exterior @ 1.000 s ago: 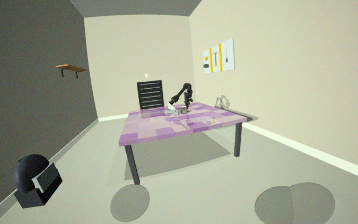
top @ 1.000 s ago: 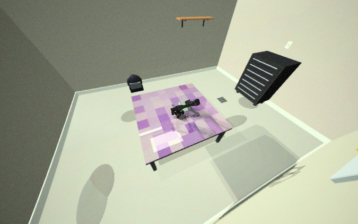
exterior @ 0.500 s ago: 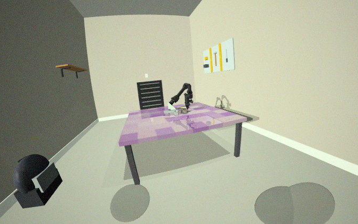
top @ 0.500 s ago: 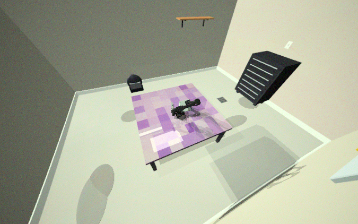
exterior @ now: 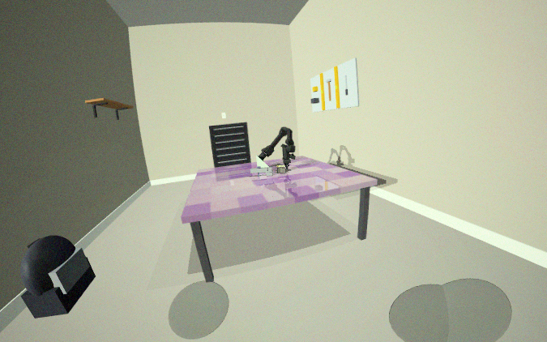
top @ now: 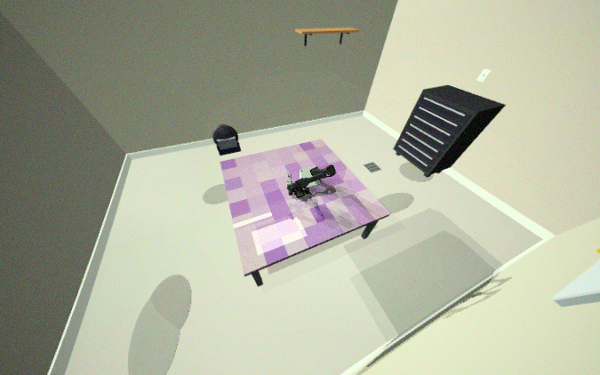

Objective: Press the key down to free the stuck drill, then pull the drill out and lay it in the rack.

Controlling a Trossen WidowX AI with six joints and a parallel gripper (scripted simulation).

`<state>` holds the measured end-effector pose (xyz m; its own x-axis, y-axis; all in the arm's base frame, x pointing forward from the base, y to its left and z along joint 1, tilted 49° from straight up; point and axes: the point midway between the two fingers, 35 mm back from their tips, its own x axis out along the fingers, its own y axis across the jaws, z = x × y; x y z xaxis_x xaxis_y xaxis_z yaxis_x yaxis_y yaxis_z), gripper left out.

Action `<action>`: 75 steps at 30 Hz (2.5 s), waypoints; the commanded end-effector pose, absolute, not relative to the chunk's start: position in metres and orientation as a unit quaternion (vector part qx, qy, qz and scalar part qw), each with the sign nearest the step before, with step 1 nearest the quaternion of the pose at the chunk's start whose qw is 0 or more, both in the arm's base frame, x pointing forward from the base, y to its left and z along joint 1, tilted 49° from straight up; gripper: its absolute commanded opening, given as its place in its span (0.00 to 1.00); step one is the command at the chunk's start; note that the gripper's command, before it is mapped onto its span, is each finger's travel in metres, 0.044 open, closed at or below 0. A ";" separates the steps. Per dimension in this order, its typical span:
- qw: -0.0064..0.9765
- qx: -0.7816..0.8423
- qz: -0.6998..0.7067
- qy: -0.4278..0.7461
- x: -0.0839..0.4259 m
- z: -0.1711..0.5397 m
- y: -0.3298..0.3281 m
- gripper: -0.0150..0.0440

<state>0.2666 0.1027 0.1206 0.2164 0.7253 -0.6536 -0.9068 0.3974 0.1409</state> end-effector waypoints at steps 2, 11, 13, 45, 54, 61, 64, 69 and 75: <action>0.768 -0.137 0.529 0.334 0.268 0.116 0.106 0.25; 0.768 -0.136 0.530 0.333 0.270 0.109 0.113 0.25; 0.768 -0.136 0.530 0.333 0.271 0.107 0.115 0.25; 0.768 -0.137 0.529 0.335 0.258 0.149 0.069 1.00; 0.780 -0.133 0.497 0.357 0.266 0.159 0.054 1.00; 0.858 -0.073 0.294 0.415 0.324 0.183 0.015 1.00; 0.895 -0.035 0.185 0.404 0.355 0.204 -0.008 1.00; 0.939 0.054 0.025 0.339 0.394 0.249 -0.043 1.00; 0.954 0.164 -0.101 0.231 0.420 0.302 -0.074 1.00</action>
